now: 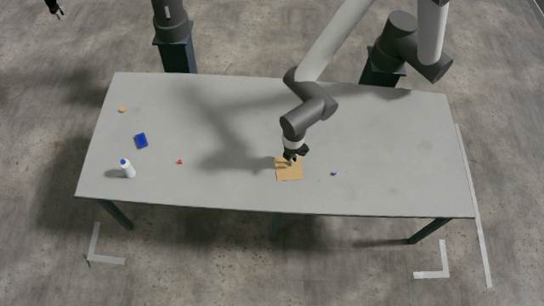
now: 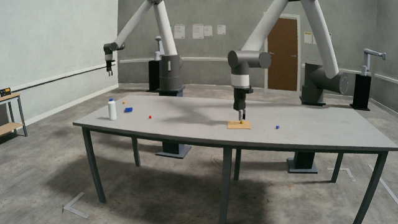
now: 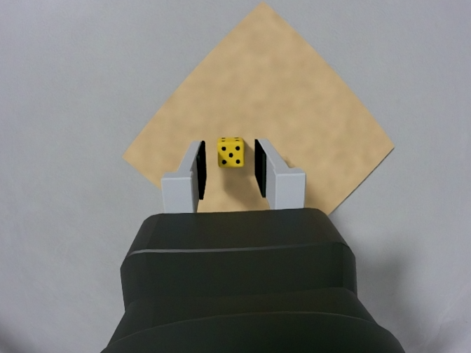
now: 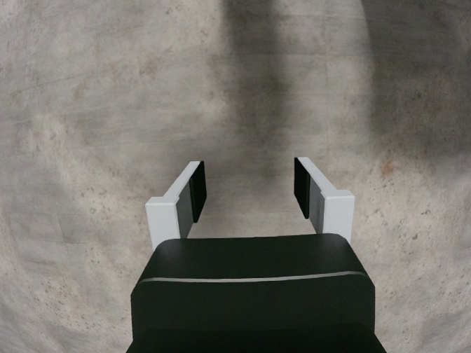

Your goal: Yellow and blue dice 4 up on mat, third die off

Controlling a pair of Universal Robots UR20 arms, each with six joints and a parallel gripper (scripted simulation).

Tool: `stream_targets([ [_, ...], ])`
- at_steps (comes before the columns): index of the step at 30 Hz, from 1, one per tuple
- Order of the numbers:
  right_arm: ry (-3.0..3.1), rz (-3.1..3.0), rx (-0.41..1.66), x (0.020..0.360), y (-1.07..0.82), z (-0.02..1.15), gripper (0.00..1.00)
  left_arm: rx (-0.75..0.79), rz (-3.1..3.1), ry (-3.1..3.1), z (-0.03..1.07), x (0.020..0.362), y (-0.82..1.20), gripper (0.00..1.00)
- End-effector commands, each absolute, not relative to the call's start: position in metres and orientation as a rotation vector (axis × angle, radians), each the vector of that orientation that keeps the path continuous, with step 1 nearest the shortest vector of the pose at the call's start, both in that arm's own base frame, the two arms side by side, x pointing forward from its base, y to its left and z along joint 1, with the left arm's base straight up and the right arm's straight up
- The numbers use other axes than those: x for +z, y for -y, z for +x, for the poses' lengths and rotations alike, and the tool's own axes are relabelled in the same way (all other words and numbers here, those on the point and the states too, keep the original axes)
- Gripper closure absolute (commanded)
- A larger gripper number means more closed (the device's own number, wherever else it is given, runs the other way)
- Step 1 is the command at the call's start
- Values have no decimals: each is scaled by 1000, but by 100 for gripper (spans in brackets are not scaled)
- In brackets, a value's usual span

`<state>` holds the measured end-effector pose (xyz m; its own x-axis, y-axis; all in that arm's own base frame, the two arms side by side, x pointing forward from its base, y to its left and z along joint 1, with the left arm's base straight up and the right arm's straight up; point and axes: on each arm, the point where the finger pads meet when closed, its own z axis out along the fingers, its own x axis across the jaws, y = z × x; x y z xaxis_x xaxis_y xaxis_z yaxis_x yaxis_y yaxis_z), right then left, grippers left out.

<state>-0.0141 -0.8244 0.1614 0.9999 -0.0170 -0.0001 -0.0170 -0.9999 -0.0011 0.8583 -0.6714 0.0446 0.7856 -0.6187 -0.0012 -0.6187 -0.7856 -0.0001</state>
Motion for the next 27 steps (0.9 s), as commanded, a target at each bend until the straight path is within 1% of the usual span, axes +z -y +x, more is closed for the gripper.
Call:
stream_targets([
  [1, -27, -3141, 0, 162, 825, -14, 0, 0, -2968, -1029, 859, 46, 672, 36],
  [23, -27, -3141, 0, 162, 825, -14, 0, 0, -2968, -1029, 859, 46, 672, 36],
  [27, -27, -3141, 0, 162, 825, -14, 0, 0, -2968, -1029, 859, 51, 672, 36],
])
